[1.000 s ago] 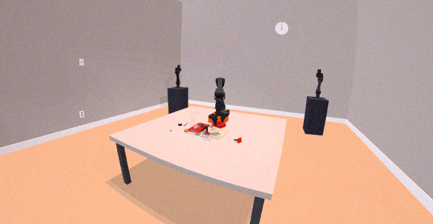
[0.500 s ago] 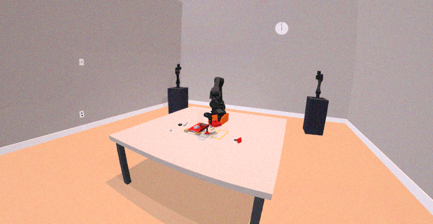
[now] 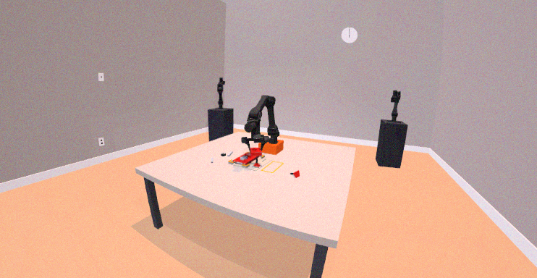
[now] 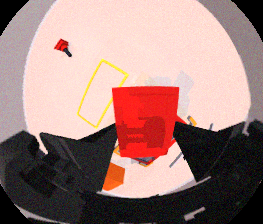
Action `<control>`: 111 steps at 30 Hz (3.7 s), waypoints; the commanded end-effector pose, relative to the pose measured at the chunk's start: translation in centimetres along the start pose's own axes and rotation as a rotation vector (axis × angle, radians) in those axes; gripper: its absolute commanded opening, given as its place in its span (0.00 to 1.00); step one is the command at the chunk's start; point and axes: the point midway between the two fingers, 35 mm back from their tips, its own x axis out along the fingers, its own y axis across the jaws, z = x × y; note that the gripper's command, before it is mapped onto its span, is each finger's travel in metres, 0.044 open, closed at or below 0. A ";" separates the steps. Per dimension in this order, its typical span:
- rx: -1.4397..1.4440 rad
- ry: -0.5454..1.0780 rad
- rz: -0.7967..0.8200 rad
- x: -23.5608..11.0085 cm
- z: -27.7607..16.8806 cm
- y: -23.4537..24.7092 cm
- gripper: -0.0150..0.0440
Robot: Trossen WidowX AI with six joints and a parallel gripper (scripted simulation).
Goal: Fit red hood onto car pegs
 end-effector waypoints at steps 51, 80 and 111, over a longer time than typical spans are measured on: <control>0.621 -0.015 -0.010 4.3 -7.8 -7.4 0.25; 0.621 -0.015 -0.010 4.8 -7.8 -7.5 0.25; 0.621 -0.015 -0.009 6.2 -7.7 -7.5 0.25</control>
